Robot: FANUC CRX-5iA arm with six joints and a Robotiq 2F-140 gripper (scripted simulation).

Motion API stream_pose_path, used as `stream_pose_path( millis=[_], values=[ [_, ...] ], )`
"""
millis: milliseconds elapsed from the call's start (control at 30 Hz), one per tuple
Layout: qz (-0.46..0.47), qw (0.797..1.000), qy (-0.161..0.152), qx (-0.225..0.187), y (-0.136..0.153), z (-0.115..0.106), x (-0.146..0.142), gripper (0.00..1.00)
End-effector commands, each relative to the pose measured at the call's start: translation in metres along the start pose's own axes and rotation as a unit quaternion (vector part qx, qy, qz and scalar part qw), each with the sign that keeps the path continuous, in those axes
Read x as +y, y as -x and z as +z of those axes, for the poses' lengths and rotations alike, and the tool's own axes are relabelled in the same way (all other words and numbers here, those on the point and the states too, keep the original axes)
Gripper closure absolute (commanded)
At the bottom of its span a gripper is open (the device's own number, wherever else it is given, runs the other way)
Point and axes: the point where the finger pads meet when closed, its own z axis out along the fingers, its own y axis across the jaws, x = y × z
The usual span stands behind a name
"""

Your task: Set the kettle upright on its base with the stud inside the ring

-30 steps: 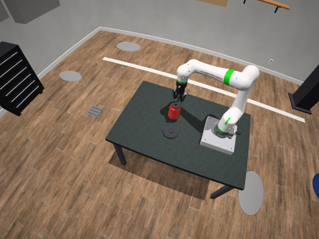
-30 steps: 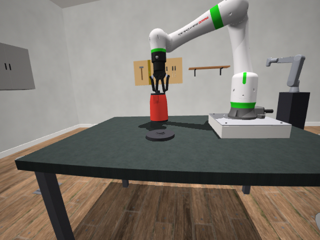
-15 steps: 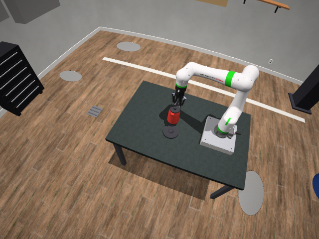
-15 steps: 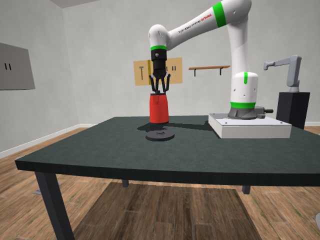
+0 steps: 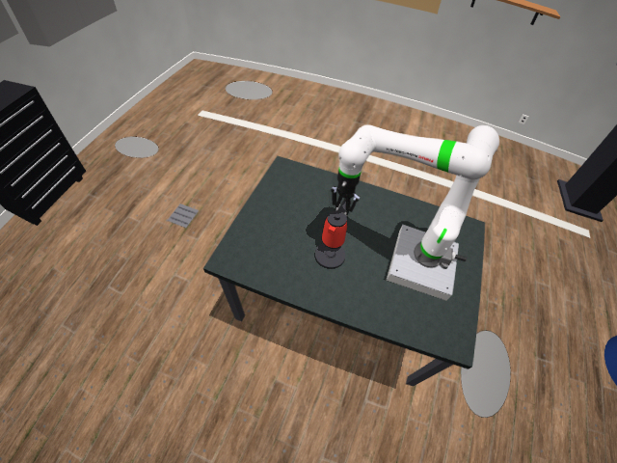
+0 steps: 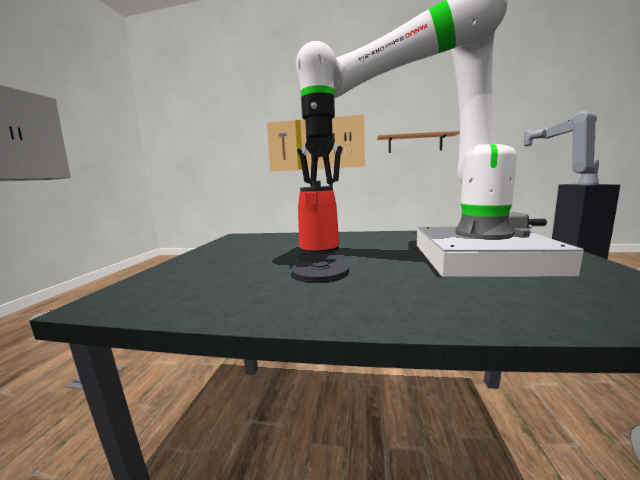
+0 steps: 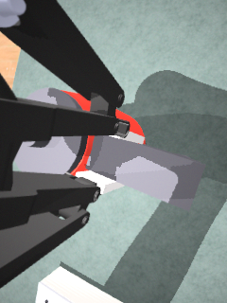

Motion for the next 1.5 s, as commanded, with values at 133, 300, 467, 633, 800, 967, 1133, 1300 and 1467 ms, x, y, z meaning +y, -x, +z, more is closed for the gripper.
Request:
stream_pose_path(
  millis=[133, 300, 467, 633, 800, 967, 1133, 1300, 1467],
  values=[
    [0.000, 1.000, 0.000, 0.000, 0.014, 0.000, 0.003, 1.00],
    [0.000, 1.000, 0.000, 0.000, 0.027, 0.000, 0.007, 1.00],
    [0.000, 1.000, 0.000, 0.000, 0.037, 0.000, 0.009, 1.00],
    [0.000, 1.000, 0.000, 0.000, 0.042, 0.000, 0.011, 1.00],
    [0.000, 1.000, 0.000, 0.000, 0.050, 0.000, 0.013, 1.00],
    [0.000, 1.000, 0.000, 0.000, 0.056, 0.000, 0.014, 1.00],
    [0.000, 1.000, 0.000, 0.000, 0.059, 0.000, 0.015, 1.00],
    [0.000, 1.000, 0.000, 0.000, 0.062, 0.000, 0.016, 1.00],
    [0.000, 1.000, 0.000, 0.000, 0.063, 0.000, 0.016, 1.00]
  ],
)
